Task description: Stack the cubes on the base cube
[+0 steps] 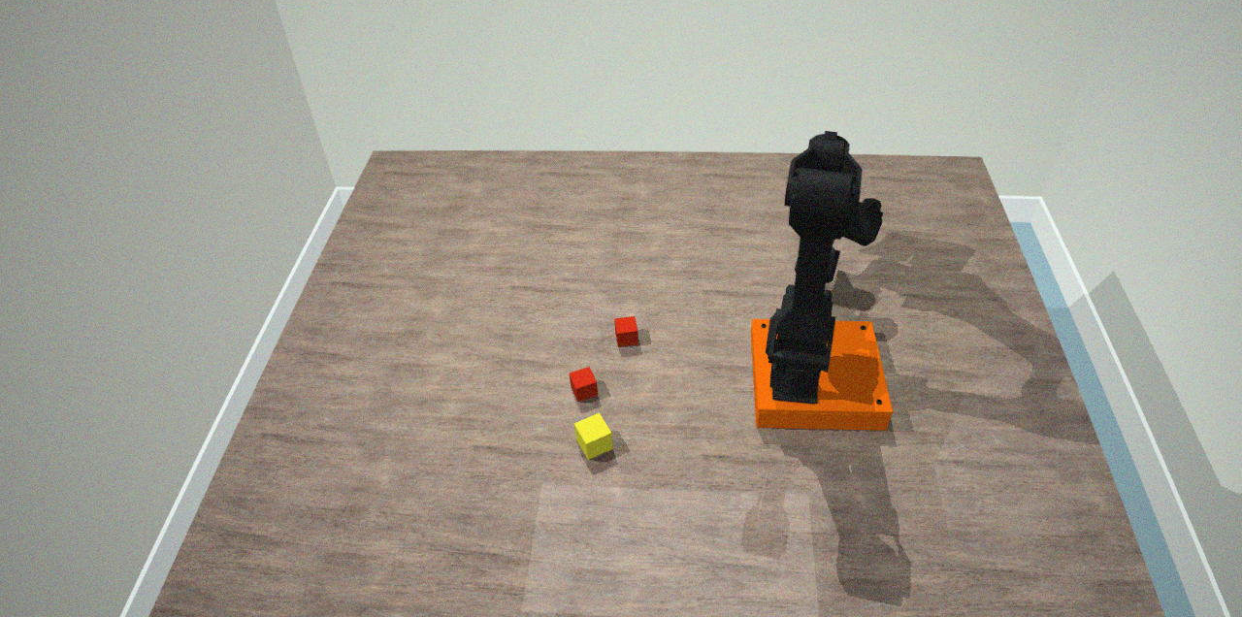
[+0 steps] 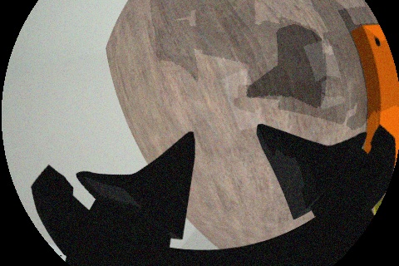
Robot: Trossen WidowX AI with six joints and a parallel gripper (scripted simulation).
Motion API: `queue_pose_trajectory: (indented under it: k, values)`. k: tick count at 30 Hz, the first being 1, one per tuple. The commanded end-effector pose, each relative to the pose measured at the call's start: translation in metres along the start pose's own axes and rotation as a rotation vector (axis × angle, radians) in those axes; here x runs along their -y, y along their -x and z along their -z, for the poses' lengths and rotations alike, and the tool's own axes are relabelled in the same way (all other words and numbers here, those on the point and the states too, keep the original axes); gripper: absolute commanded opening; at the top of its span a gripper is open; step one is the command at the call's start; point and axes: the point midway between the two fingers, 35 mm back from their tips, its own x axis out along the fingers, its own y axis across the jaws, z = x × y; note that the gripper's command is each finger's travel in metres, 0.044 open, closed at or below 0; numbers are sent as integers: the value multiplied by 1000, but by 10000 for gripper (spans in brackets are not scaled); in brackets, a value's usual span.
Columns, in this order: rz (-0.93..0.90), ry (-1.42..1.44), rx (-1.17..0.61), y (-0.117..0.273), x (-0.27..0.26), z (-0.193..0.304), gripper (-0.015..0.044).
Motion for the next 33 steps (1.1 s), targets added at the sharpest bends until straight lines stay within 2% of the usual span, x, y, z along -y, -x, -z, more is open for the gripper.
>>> queue_pose_trajectory:
  k: [1,16,33]
  values:
    - [31,133,-68,5,-1,36,265]
    - [120,624,-279,46,30,155,265]
    - [177,1207,-480,126,110,251,265]
